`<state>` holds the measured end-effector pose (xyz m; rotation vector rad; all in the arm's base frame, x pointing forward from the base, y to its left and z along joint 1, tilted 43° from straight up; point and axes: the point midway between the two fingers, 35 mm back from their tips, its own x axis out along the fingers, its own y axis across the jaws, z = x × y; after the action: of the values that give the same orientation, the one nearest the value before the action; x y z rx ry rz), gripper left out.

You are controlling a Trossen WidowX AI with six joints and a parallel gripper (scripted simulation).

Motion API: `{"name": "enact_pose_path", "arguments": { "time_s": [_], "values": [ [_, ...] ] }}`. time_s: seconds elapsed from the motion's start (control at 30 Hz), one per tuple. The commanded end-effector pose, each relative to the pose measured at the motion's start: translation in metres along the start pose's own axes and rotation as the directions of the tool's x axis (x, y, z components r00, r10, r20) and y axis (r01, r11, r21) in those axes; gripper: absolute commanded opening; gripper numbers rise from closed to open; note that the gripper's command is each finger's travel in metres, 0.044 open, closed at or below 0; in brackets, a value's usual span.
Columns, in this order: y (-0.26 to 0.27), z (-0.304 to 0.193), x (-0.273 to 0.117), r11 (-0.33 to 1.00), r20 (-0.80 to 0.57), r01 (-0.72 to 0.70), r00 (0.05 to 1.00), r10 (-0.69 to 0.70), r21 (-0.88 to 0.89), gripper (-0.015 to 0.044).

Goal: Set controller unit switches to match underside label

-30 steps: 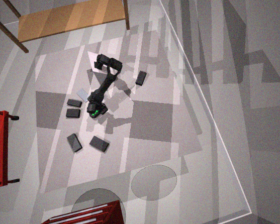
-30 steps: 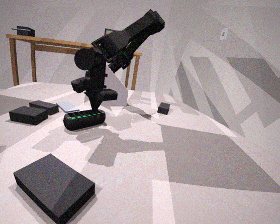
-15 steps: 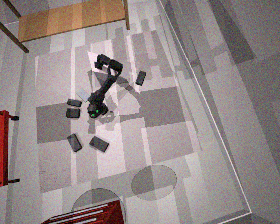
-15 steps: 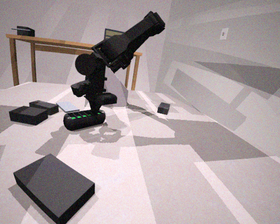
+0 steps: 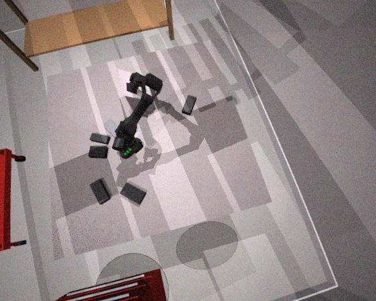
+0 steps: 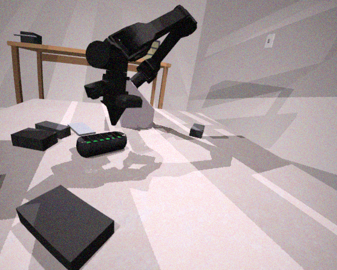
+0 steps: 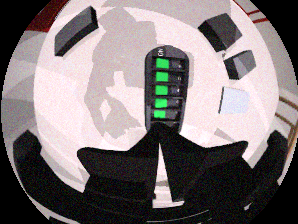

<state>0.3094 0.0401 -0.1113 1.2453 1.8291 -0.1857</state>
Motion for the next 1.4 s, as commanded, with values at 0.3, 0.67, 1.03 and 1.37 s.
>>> {"name": "enact_pose_path", "arguments": {
  "time_s": [0.3, 0.67, 1.03, 1.37],
  "values": [
    [-0.003, 0.016, 0.011, 1.0, -0.002, 0.013, 1.0, -0.013, -0.001, 0.0],
    [-0.003, 0.016, 0.029, 1.0, -0.002, 0.012, 1.0, -0.012, -0.002, 0.0],
    [-0.003, 0.015, 0.043, 1.0, -0.004, 0.012, 1.0, -0.012, -0.001, 0.0],
    [-0.004, 0.015, 0.047, 1.0, -0.004, 0.012, 1.0, -0.012, -0.001, 0.0]
  ]
}}
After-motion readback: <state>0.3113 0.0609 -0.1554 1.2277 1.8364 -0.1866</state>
